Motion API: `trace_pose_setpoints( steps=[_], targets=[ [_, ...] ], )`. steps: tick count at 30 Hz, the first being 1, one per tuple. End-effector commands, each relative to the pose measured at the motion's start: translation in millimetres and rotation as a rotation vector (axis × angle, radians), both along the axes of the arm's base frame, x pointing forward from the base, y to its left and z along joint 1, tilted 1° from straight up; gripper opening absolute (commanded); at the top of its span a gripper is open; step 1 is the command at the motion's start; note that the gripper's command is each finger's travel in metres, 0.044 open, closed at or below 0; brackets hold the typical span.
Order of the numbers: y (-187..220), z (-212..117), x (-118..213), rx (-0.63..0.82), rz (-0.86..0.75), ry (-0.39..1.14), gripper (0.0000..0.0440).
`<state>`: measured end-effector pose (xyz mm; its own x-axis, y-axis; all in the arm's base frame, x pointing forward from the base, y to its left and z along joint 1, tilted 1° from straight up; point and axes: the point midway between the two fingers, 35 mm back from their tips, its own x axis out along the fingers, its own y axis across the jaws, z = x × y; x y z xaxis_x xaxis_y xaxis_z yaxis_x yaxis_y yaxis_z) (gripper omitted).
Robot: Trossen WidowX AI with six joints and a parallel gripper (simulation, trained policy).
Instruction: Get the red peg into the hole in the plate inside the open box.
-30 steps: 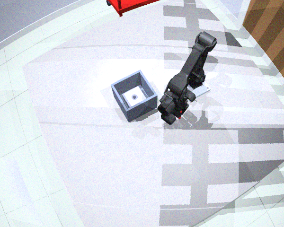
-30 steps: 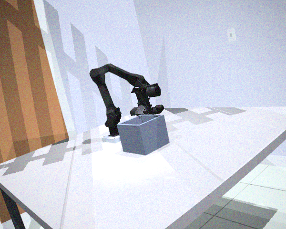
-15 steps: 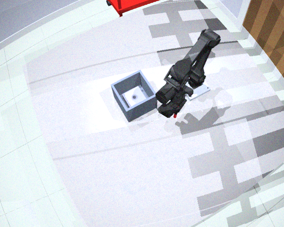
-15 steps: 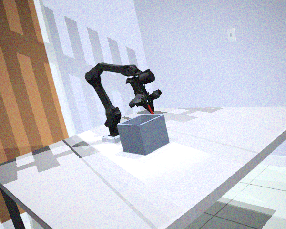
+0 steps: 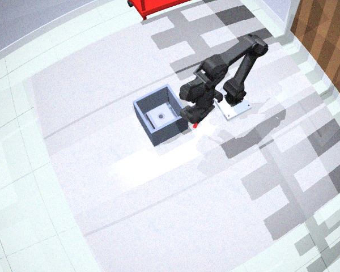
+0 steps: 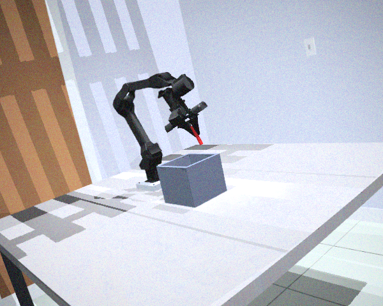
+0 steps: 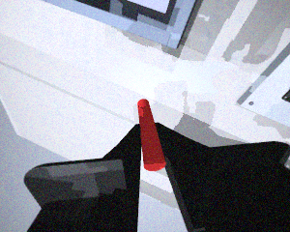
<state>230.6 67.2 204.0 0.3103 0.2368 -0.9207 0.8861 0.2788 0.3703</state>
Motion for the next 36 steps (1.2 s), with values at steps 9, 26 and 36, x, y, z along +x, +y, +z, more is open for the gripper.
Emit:
trace_pose_setpoints(
  steps=[9, 26, 36],
  targets=[
    [-44, 11, 11, -0.101, -0.068, -0.007, 0.0000],
    [-95, -2, 32, -0.143, -0.127, 0.074, 0.0000],
    [-118, -20, 45, -0.138, -0.134, 0.116, 0.0000]
  ],
)
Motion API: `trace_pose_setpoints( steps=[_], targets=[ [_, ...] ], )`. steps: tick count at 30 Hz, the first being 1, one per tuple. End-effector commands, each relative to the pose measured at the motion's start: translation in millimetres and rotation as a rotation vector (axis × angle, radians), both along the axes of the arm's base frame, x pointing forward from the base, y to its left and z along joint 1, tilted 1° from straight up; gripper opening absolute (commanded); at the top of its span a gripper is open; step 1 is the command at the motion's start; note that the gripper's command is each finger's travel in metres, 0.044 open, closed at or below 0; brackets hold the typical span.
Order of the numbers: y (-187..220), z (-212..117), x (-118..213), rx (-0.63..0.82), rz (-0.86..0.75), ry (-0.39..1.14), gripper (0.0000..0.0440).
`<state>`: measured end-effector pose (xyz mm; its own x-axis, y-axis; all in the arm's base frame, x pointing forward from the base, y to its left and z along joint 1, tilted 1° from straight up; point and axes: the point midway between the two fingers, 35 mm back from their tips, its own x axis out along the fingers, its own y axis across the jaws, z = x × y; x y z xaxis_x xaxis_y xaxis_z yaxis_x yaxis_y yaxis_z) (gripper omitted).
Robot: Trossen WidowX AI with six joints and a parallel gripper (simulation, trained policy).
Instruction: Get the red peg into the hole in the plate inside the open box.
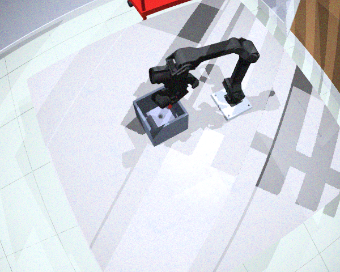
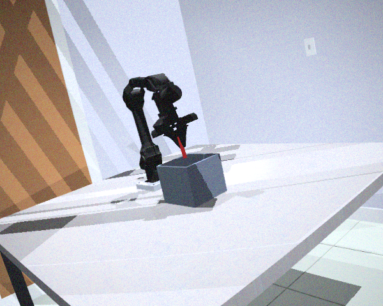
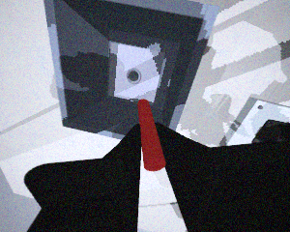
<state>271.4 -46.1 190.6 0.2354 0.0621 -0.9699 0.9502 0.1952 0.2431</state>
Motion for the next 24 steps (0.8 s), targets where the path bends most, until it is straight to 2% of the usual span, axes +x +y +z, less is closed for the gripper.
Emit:
trace_pose_setpoints(
  steps=[1, 24],
  targets=[
    [-6, -9, 6, 0.008, 0.002, 0.019, 0.0000],
    [-21, -70, 33, 0.065, 0.066, 0.068, 0.0000]
  ],
)
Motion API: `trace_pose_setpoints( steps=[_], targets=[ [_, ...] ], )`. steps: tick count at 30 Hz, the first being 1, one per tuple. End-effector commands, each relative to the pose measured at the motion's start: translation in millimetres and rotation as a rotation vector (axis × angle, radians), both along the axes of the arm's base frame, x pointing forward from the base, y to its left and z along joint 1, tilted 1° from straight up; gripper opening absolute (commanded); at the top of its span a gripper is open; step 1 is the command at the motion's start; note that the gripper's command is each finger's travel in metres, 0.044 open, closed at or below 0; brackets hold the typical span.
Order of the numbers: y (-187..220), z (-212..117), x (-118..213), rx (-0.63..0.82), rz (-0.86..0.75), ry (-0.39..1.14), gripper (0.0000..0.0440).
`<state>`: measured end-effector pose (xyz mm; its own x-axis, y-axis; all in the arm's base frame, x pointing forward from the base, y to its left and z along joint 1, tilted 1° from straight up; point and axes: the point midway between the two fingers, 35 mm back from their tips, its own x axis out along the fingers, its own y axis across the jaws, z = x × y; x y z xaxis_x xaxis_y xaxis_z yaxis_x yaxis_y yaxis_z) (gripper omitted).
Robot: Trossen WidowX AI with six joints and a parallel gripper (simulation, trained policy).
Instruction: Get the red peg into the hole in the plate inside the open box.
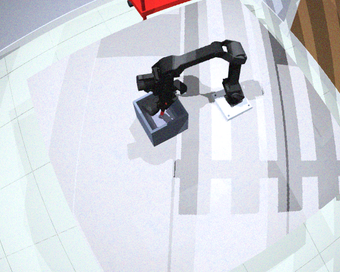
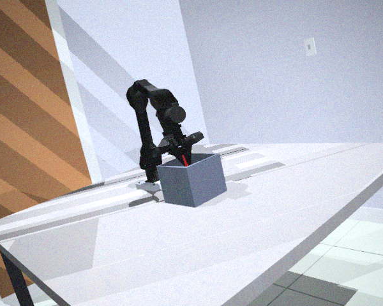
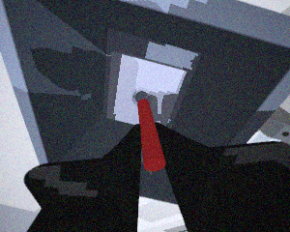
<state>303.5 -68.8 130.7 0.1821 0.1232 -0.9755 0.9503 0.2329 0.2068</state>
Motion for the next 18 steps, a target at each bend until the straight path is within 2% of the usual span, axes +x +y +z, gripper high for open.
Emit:
trace_pose_setpoints(
  steps=[1, 13, 18],
  targets=[
    [1, -13, 2, 0.015, 0.020, 0.019, 0.0000],
    [1, -43, 11, 0.011, 0.081, 0.034, 0.0008],
    [2, -49, 11, 0.020, 0.101, 0.055, 0.0118]
  ],
)
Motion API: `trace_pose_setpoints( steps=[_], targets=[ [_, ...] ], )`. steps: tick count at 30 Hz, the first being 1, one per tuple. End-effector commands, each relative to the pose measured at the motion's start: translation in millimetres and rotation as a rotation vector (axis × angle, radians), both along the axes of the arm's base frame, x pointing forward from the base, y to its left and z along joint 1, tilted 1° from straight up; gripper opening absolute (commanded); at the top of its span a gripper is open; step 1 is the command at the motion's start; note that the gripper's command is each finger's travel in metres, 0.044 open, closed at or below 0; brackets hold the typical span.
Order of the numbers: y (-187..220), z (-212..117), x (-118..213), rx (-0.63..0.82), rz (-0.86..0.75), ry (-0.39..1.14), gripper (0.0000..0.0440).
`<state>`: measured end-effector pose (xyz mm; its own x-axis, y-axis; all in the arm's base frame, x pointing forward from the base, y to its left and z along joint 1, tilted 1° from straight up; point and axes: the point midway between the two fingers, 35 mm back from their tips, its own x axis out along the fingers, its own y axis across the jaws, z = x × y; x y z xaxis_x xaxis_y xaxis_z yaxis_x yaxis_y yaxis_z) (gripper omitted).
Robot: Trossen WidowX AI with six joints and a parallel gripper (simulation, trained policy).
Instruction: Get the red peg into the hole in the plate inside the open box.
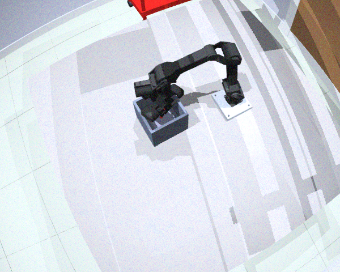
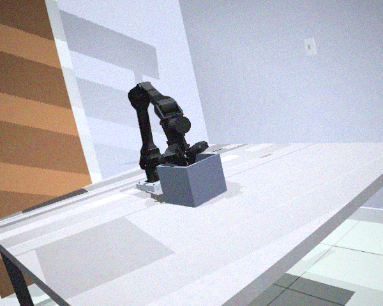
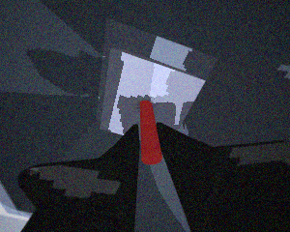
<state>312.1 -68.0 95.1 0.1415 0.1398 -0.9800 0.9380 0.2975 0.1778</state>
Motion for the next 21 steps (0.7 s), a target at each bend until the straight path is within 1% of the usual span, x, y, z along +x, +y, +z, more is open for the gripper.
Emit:
trace_pose_setpoints(
  steps=[1, 9, 21],
  targets=[
    [2, -14, 2, 0.016, 0.033, 0.027, 0.0130],
    [-4, -2, 8, 0.065, 0.023, 0.008, 0.0136],
    [-8, 27, 24, 0.142, 0.028, -0.077, 0.0144]
  ],
)
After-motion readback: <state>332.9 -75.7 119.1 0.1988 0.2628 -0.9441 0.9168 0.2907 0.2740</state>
